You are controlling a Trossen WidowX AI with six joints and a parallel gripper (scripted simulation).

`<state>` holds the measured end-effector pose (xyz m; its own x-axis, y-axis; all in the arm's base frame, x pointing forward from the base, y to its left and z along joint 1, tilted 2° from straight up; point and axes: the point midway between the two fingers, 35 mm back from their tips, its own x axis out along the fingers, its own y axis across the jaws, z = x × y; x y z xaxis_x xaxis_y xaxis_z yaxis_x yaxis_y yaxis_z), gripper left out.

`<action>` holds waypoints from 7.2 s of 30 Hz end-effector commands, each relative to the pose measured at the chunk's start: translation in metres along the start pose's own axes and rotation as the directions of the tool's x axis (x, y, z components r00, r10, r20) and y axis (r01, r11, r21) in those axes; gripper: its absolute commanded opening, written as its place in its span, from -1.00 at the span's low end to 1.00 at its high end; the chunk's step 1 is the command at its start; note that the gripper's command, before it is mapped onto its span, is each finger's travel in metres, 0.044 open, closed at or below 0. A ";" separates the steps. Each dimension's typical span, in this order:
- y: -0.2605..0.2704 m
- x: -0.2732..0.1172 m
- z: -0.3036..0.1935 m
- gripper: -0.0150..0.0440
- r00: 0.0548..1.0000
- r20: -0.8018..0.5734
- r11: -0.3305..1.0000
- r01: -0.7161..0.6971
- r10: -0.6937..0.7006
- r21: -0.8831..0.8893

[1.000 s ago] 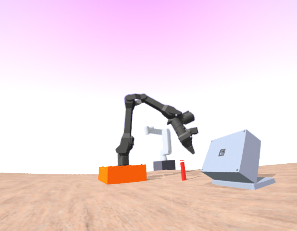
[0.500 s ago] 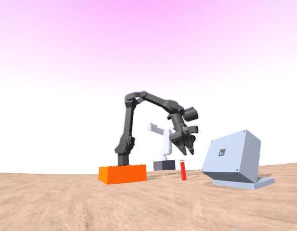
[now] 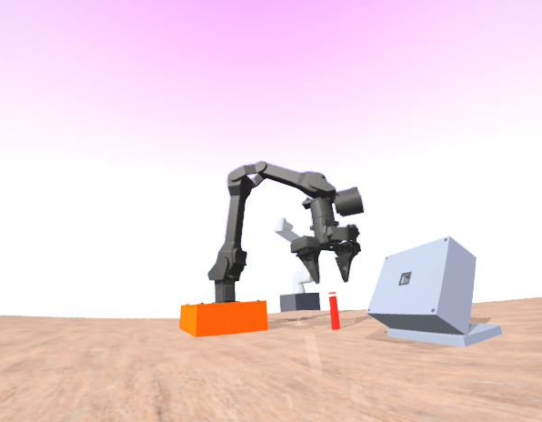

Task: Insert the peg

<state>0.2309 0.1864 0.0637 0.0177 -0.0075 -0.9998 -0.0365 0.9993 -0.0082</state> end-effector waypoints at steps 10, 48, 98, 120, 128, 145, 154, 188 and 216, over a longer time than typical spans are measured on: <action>-0.004 0.007 0.001 1.00 1.000 -0.024 0.999 0.006 -0.005 0.043; -0.005 0.063 -0.001 1.00 1.000 -0.024 0.999 0.006 -0.005 0.043; -0.003 -0.020 0.006 -0.49 1.000 -0.024 0.999 0.005 -0.004 0.043; -0.011 -0.018 0.023 -0.49 0.994 -0.074 0.994 -0.078 0.084 0.074; -0.015 -0.018 0.030 -0.49 0.989 -0.089 0.990 -0.113 0.121 0.087; -0.024 -0.017 0.045 -0.49 0.973 -0.110 0.975 -0.190 0.203 0.116; -0.029 -0.017 0.053 -0.49 0.962 -0.115 0.964 -0.232 0.247 0.132; -0.054 -0.020 0.084 -0.49 0.904 -0.099 0.900 -0.393 0.416 0.186; -0.081 -0.024 0.110 -0.49 0.838 -0.044 0.824 -0.523 0.544 0.216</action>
<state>0.3386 0.1121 0.0896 -0.0588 0.5169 -0.8540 0.1780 0.8472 0.5005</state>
